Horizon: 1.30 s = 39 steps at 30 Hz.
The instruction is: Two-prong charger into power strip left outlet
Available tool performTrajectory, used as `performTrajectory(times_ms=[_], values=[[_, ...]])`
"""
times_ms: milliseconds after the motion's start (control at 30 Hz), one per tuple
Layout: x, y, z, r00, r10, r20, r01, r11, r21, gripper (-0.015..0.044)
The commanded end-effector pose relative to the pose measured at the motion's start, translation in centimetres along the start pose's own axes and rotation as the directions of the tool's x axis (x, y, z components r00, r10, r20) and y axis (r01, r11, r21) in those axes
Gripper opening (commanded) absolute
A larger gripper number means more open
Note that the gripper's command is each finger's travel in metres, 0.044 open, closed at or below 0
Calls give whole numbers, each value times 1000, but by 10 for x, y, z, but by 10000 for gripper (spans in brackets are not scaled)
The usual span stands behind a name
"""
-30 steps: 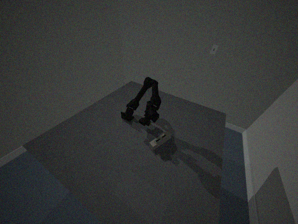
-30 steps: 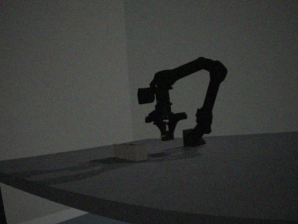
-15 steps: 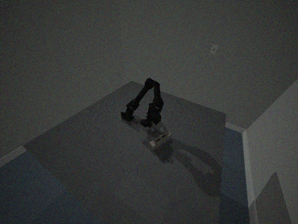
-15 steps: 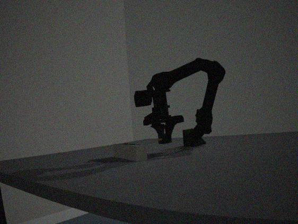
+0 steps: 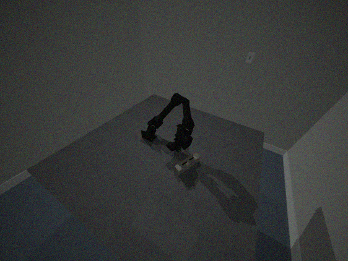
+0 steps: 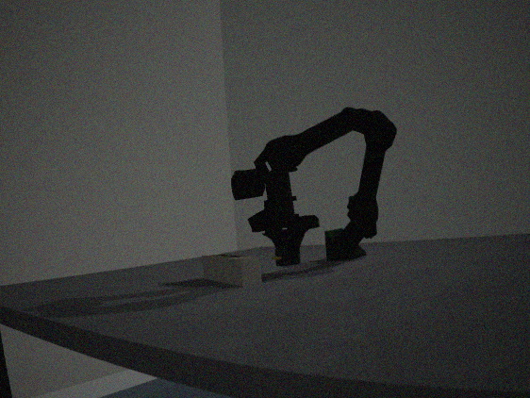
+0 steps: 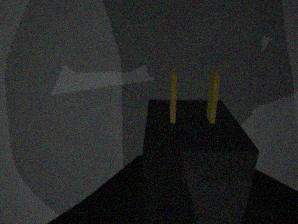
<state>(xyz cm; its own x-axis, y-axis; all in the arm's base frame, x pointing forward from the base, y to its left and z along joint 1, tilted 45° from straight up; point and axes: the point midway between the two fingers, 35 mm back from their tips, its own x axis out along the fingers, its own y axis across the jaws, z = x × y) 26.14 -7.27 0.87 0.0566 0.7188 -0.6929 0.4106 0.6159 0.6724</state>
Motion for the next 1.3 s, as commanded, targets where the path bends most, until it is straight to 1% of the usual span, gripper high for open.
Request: performTrajectory(times_ms=[0,1267], values=[[3,3,9,1000,4,9,-5,999,32,0],[4,3,48,1000,8,9,-8,998,61,0]])
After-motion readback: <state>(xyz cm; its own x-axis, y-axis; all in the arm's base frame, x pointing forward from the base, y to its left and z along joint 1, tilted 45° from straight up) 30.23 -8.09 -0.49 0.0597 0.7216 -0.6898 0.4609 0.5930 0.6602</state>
